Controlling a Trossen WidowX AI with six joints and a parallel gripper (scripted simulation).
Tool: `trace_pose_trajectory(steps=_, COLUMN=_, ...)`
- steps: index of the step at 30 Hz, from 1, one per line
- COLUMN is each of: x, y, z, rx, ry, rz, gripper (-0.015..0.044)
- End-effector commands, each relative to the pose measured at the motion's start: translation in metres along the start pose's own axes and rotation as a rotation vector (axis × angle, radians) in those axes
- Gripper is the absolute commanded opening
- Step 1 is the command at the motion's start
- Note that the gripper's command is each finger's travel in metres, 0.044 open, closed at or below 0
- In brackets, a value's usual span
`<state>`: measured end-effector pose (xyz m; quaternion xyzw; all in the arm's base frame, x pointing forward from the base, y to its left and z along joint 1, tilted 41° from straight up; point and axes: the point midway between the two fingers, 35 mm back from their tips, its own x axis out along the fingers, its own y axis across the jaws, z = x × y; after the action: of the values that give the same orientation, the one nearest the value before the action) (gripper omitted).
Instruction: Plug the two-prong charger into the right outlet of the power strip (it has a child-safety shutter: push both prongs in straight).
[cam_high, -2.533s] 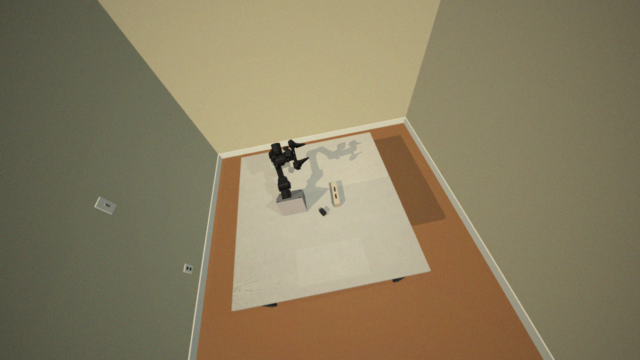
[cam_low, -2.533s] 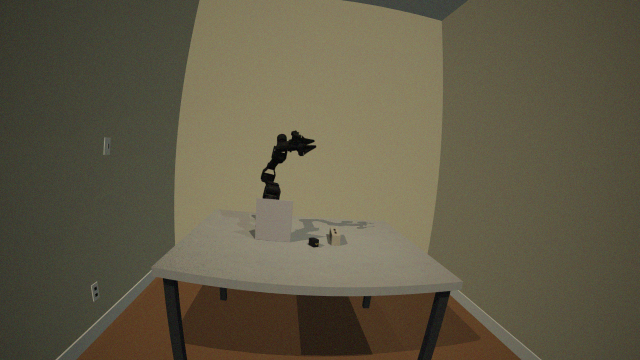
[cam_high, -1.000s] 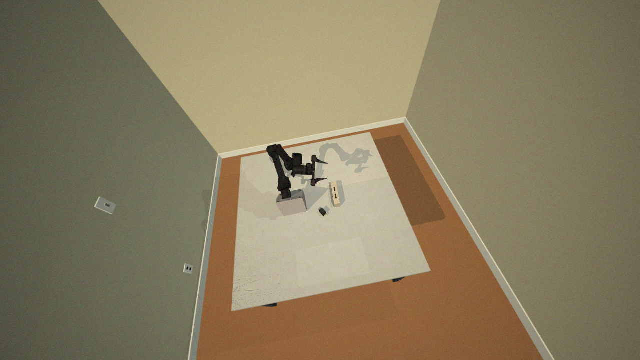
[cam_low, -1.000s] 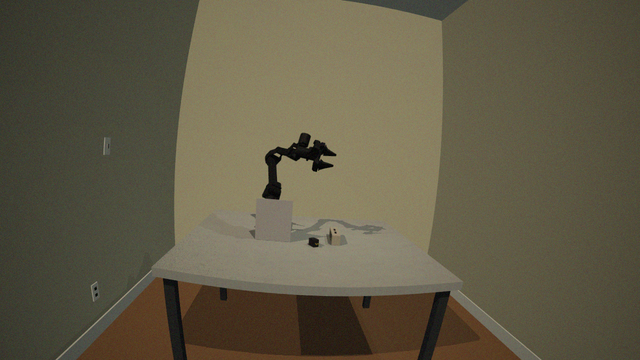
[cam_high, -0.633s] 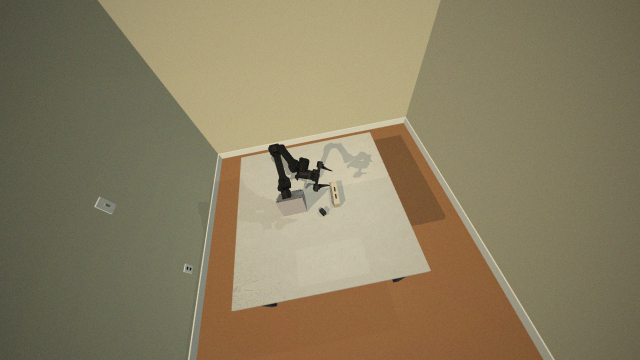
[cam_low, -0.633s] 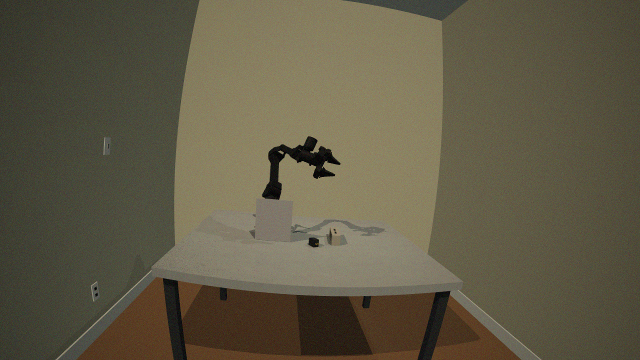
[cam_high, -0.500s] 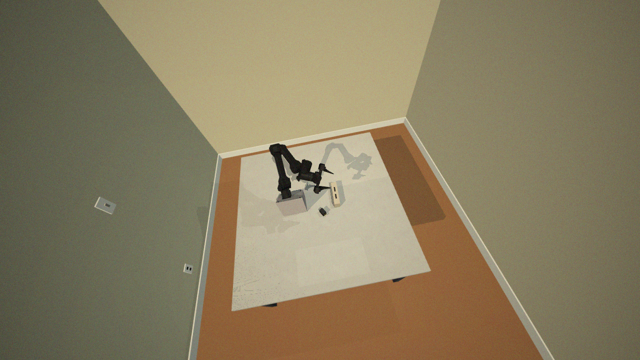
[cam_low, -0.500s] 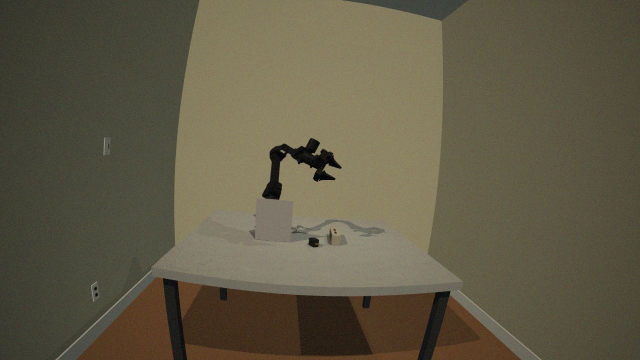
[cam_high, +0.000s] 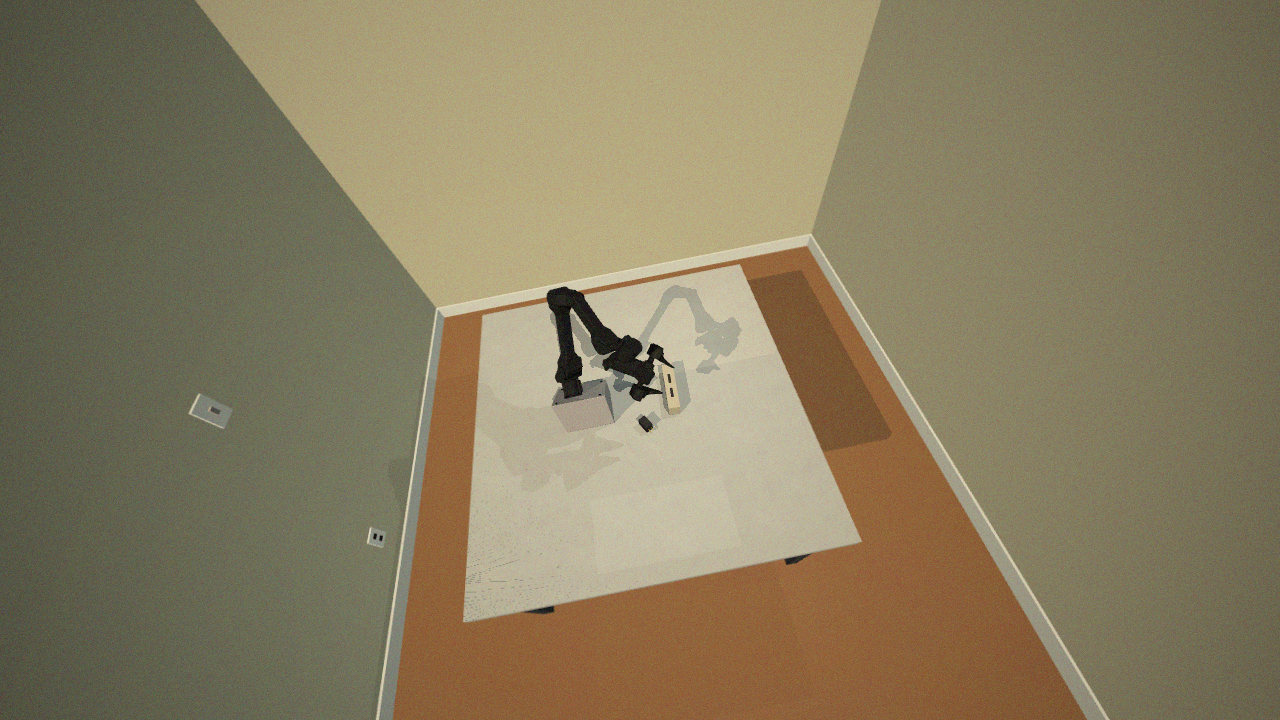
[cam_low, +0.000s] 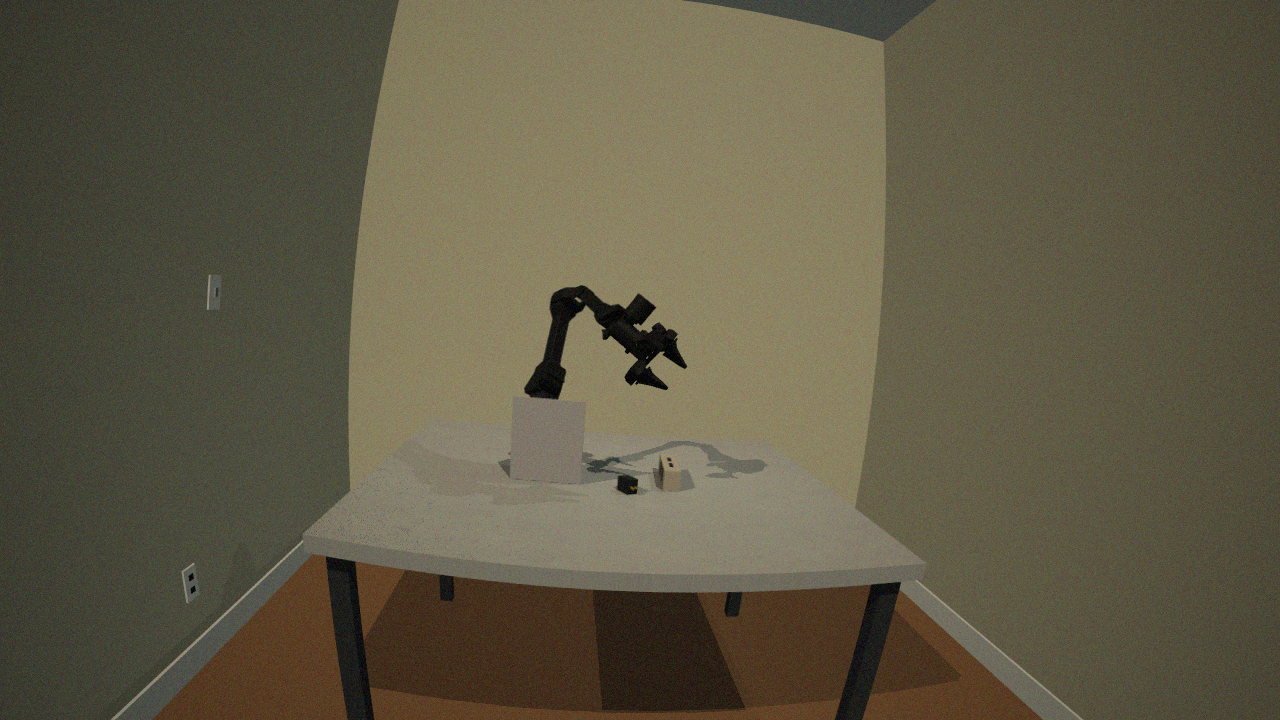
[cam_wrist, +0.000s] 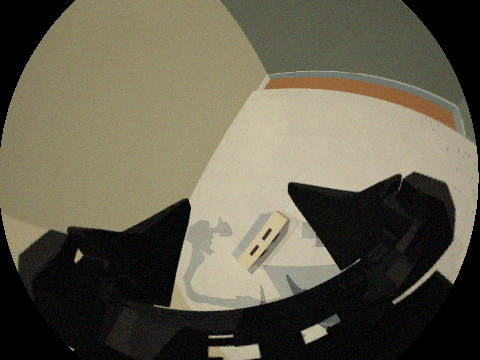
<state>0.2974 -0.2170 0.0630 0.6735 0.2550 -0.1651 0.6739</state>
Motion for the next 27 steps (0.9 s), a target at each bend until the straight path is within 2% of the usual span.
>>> trace_pose_trajectory(steps=1, x=0.014, y=-0.016, z=-0.009, rx=0.008, ry=0.056, rz=-0.061, gripper=0.0440)
trace_pose_trajectory(steps=27, x=0.065, y=-0.101, z=-0.079, rx=0.048, ry=0.405, rz=-0.385, gripper=0.0440)
